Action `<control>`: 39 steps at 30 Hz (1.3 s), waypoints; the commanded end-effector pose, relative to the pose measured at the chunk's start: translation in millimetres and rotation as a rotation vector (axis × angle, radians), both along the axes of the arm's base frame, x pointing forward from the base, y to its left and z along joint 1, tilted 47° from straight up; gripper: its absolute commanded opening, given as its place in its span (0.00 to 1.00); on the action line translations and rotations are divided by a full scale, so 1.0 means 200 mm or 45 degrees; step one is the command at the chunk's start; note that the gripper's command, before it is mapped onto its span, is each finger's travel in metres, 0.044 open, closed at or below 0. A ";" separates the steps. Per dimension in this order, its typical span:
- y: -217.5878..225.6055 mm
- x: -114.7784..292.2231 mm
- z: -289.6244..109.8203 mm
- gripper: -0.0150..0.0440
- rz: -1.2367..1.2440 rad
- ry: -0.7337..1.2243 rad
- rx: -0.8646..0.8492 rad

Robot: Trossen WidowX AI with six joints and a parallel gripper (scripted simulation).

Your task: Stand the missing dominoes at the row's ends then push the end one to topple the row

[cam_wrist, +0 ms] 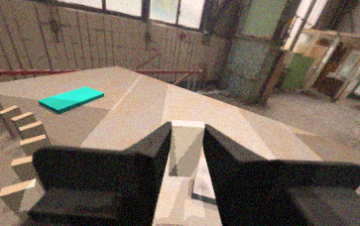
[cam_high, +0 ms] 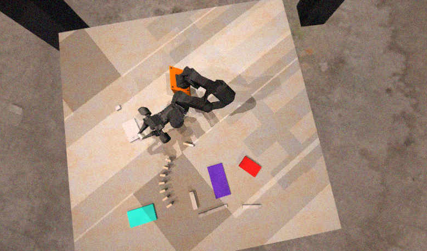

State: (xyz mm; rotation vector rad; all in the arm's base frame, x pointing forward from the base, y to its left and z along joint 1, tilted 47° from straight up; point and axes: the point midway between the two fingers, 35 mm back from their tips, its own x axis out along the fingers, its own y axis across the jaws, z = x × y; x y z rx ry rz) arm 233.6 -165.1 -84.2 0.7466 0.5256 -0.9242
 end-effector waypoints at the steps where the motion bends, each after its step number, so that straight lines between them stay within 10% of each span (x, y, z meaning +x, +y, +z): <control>1: 0.01 -0.02 0.07 0.44 -0.040 -0.080 -0.037; 39: 0.19 0.00 0.00 0.44 -0.065 -0.120 -0.048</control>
